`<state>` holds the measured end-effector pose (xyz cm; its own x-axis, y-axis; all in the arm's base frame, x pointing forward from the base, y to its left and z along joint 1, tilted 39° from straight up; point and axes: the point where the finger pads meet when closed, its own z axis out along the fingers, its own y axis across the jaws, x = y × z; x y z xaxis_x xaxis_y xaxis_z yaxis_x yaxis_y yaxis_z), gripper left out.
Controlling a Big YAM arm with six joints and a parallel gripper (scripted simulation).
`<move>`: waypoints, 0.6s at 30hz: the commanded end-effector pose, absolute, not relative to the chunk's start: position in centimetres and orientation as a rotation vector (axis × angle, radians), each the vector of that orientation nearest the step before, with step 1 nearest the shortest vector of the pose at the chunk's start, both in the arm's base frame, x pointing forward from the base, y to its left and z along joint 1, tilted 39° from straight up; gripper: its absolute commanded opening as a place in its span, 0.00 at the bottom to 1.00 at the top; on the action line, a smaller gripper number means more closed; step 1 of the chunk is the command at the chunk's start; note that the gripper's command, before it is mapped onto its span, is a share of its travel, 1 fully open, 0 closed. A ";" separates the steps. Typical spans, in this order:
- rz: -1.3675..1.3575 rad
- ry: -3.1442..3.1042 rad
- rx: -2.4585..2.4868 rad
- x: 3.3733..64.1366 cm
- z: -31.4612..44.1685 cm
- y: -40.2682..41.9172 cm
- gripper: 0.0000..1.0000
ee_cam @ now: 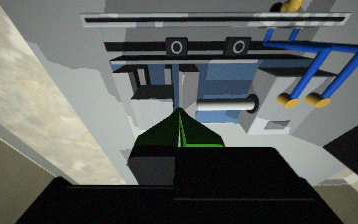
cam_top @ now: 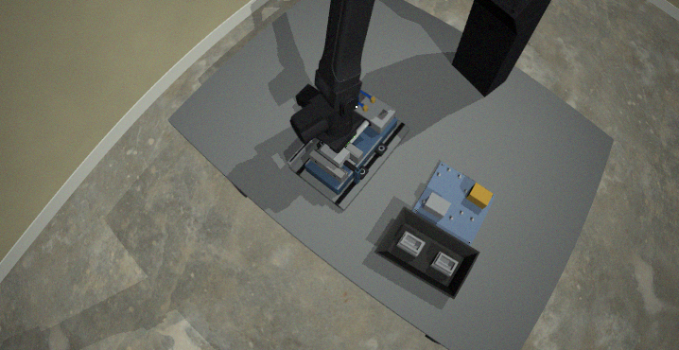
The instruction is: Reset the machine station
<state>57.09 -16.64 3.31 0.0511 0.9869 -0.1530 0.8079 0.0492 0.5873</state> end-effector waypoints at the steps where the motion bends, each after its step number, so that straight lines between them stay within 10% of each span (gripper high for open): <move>1: 0.455 1.792 1.778 58.7 4.2 -15.9 0.00; 18: 0.458 1.789 1.774 58.9 4.5 -15.9 0.00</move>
<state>57.11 -16.66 3.28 0.0517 0.9870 -0.1525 0.8098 0.0479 0.5848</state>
